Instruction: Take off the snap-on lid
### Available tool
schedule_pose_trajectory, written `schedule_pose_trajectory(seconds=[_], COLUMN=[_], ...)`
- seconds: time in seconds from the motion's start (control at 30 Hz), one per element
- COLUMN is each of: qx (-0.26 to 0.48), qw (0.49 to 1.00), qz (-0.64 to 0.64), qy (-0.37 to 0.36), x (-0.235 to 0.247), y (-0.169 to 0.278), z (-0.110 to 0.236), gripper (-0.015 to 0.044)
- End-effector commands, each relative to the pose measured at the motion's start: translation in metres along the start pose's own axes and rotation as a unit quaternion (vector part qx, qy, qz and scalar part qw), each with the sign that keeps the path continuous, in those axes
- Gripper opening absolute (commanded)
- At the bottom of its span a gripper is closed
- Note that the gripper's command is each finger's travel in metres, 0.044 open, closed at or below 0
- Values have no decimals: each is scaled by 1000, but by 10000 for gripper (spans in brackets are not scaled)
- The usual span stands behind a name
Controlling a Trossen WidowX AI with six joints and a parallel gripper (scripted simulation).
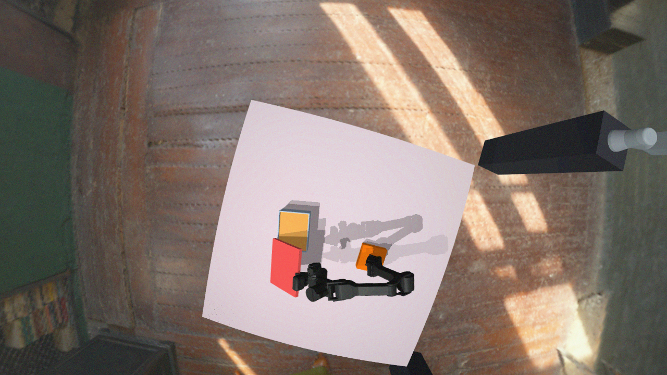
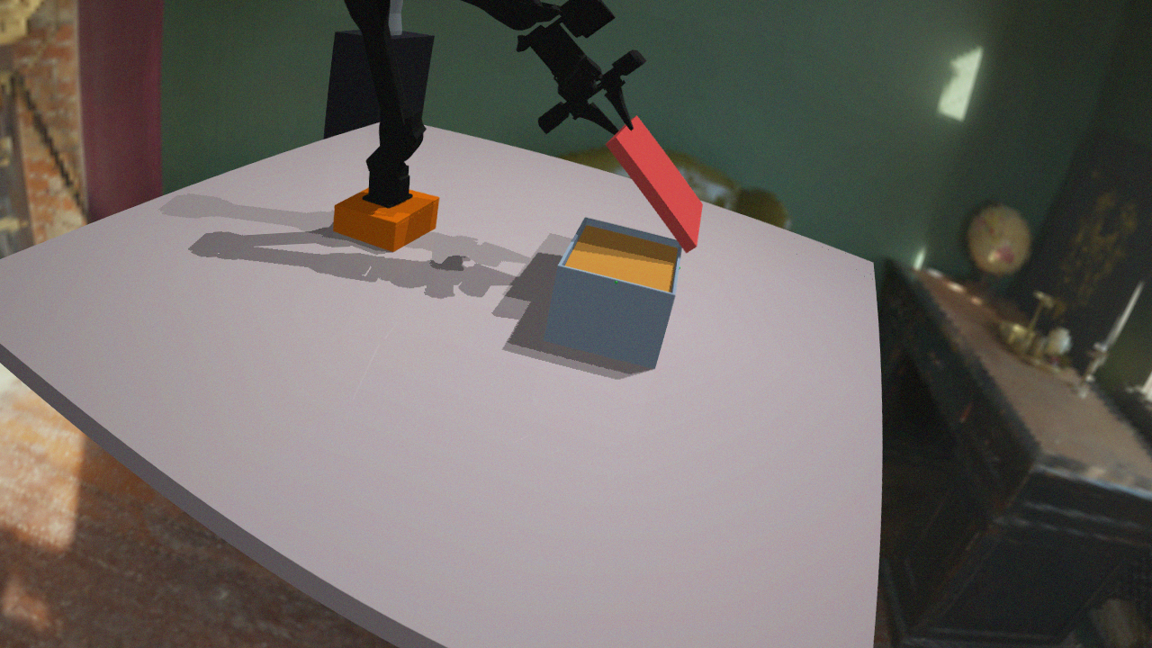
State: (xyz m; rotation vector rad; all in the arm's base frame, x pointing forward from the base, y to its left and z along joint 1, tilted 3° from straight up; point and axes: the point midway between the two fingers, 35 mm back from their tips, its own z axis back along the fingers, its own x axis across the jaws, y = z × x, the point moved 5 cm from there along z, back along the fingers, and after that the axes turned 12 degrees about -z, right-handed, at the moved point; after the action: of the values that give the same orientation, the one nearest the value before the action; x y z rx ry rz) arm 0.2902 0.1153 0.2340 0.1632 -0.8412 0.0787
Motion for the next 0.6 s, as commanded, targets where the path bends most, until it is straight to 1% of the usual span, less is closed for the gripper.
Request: schedule_pose_trajectory(seconds=[0.0,0.57], qx=[-1,1], qw=[1000,1000], qz=[-3,-4], qy=[-3,-3], x=[-2,-11], y=[9,41], z=[2,5], gripper=[0,0])
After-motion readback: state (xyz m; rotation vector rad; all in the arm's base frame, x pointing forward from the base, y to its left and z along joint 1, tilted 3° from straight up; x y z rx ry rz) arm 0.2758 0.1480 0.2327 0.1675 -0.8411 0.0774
